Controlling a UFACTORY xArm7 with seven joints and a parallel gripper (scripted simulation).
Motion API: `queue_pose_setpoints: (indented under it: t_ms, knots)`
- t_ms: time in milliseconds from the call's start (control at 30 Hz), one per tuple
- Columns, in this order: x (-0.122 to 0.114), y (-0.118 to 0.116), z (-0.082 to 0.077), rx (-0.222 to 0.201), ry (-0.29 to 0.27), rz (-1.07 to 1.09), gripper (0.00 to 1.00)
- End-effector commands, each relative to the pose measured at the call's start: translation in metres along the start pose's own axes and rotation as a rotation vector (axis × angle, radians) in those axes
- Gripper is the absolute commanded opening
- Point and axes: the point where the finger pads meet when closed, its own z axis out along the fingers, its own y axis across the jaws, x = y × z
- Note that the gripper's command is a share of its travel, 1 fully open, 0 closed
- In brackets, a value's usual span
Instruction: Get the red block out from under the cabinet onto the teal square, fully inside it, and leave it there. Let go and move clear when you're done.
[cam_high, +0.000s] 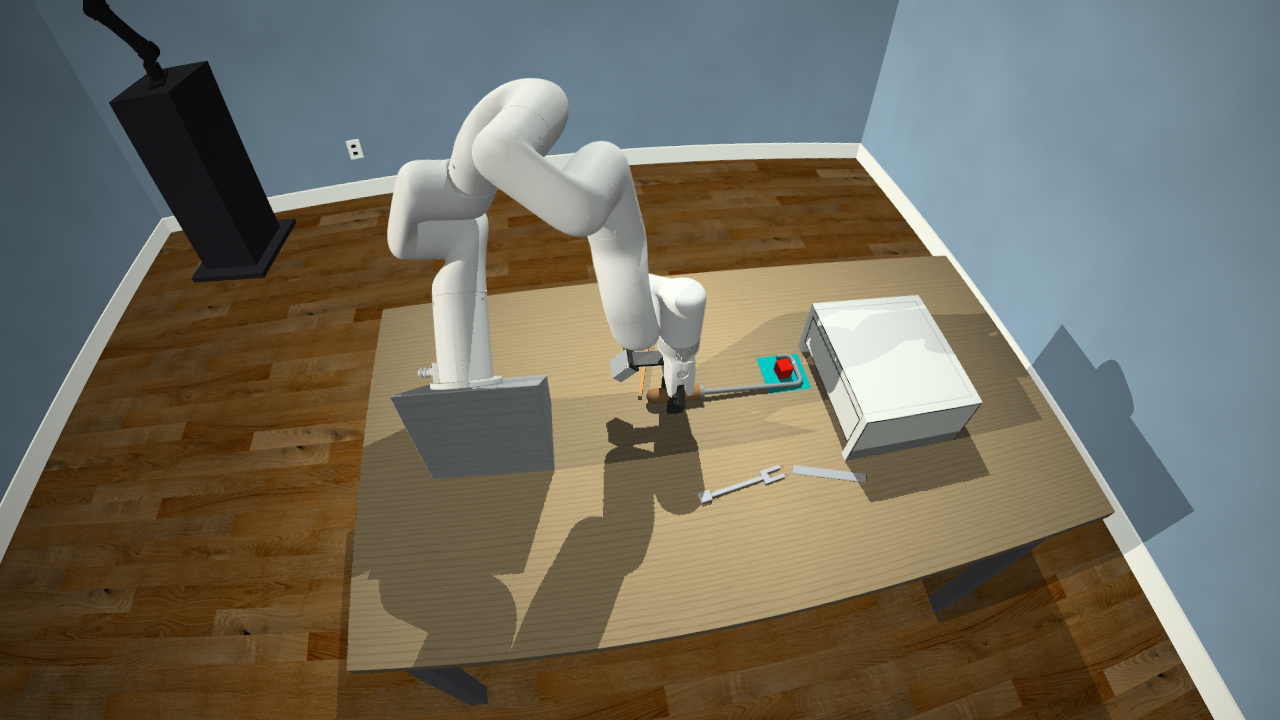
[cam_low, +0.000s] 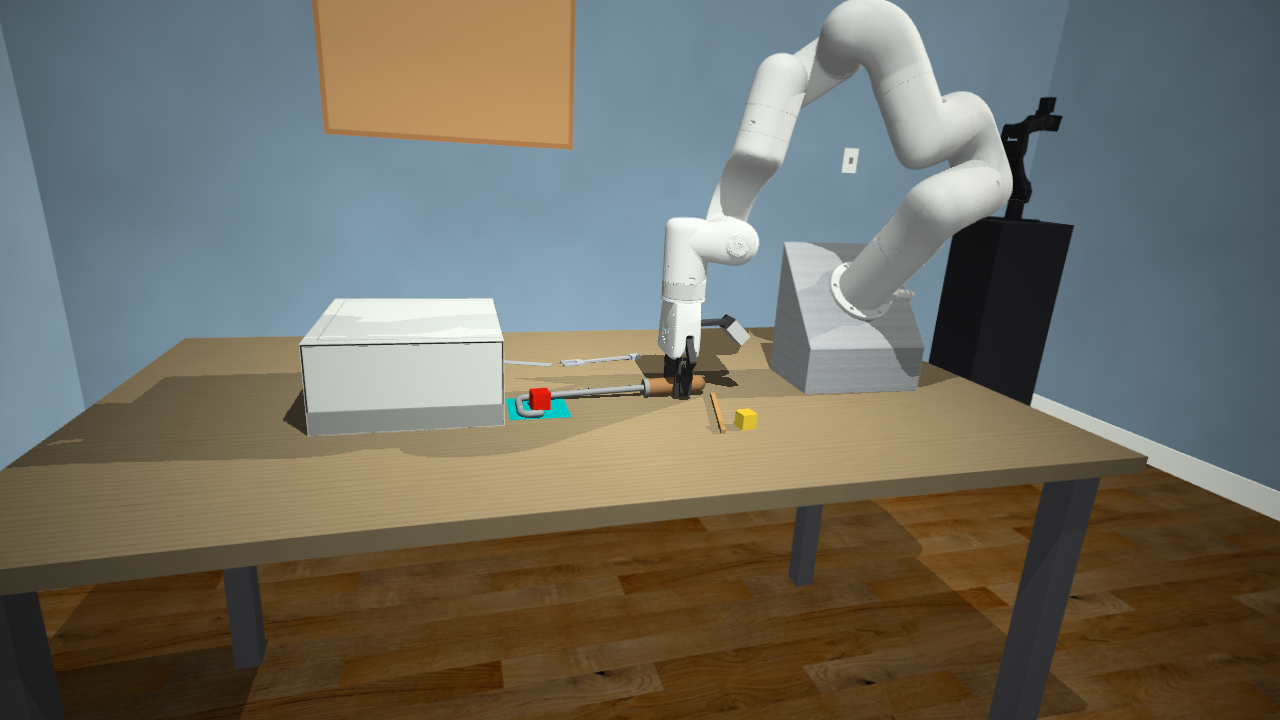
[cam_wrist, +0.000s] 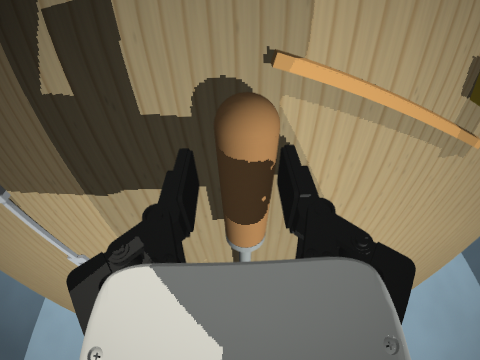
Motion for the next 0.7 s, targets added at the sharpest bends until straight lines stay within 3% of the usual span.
queue_pose_setpoints:
  t_ms: [0,367,667]
  knots:
    - [-0.001,-0.001,-0.001,0.002,-0.003,0.000,0.57]
    - [-0.001,-0.001,-0.002,0.002,-0.003,0.000,0.57]
    - [-0.001,-0.001,-0.013,0.002,-0.003,0.000,0.57]
